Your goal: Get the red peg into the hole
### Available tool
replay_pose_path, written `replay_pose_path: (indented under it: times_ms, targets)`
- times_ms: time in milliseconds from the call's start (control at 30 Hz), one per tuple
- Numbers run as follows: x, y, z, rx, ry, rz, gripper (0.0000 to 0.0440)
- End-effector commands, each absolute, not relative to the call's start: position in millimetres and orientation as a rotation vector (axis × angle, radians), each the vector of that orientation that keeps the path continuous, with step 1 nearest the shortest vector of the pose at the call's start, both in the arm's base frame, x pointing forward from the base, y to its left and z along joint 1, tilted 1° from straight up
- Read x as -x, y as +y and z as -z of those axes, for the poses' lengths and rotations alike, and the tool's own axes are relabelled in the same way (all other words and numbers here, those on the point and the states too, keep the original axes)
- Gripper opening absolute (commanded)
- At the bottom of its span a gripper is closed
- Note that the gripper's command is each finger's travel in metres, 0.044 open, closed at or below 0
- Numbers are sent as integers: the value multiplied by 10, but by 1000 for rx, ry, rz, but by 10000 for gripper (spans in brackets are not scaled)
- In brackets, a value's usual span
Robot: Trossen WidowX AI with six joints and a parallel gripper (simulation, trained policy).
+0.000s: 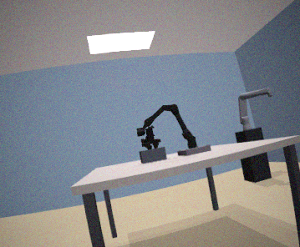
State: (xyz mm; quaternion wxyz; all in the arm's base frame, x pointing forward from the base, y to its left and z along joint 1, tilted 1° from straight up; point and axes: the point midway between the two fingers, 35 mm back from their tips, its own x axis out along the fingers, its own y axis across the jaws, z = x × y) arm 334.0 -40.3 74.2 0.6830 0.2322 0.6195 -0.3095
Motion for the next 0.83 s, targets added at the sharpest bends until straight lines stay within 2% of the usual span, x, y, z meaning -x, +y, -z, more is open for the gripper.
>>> replay_pose_path:
  times_ms: [0,33,533,800]
  targets:
    - [-3914,-258,-942,-611,1224,554,423]
    - [-3929,-267,-952,-611,1221,553,440]
    - [-4307,-94,-1324,-629,1231,422,440]
    - [-4320,-84,-1336,-629,1229,416,440]
